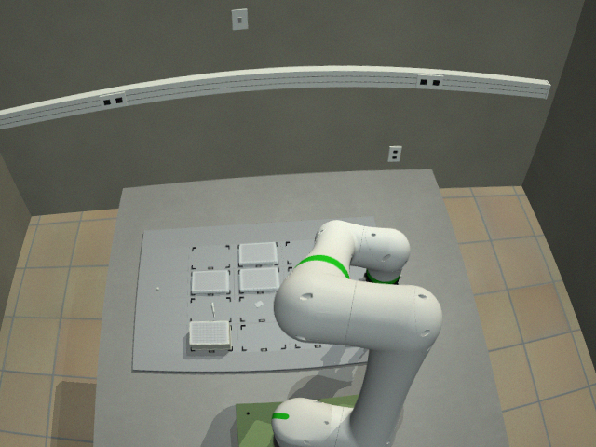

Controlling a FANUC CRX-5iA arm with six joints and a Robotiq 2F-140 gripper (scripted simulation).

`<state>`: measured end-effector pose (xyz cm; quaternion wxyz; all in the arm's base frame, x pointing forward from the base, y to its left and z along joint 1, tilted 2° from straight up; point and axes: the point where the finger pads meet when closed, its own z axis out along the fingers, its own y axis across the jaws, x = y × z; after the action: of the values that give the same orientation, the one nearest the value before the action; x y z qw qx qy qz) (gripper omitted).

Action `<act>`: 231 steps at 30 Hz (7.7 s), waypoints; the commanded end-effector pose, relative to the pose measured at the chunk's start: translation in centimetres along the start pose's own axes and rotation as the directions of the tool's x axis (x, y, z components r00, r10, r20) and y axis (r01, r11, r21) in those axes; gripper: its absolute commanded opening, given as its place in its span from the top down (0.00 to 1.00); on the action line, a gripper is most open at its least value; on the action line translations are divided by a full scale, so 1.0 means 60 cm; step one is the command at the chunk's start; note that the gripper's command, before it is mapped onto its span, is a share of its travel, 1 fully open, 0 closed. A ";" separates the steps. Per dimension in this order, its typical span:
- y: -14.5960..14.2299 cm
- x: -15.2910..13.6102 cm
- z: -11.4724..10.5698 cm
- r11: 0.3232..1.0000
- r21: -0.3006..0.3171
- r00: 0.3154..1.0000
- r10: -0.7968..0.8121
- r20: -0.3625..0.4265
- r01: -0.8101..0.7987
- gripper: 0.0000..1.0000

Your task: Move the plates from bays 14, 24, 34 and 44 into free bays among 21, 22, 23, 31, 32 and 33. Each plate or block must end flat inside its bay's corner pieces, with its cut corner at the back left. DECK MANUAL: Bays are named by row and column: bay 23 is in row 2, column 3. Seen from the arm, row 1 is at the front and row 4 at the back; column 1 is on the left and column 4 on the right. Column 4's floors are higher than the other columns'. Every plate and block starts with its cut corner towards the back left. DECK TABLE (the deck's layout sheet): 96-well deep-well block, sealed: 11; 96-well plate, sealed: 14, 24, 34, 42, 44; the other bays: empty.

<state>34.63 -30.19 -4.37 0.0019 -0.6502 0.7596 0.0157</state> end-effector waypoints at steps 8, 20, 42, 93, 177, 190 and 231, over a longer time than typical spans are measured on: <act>-0.001 0.001 -0.007 1.000 0.002 1.000 0.000 -0.001 0.000 0.90; -0.001 0.001 -0.013 1.000 0.002 1.000 0.000 -0.001 0.000 0.90; -0.001 0.001 -0.042 1.000 0.002 1.000 0.000 -0.001 0.000 0.90; -0.027 -0.080 -0.088 1.000 0.002 1.000 -0.001 -0.001 0.001 0.90; -0.129 -0.393 -0.088 1.000 0.002 1.000 -0.001 0.000 0.001 0.90; -0.144 -0.439 -0.088 1.000 0.002 1.000 -0.001 0.000 0.001 0.90; -0.180 -0.550 -0.088 1.000 0.002 1.000 -0.001 0.000 0.001 0.90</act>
<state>50.43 0.58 1.34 0.0018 -0.6503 0.7595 0.0157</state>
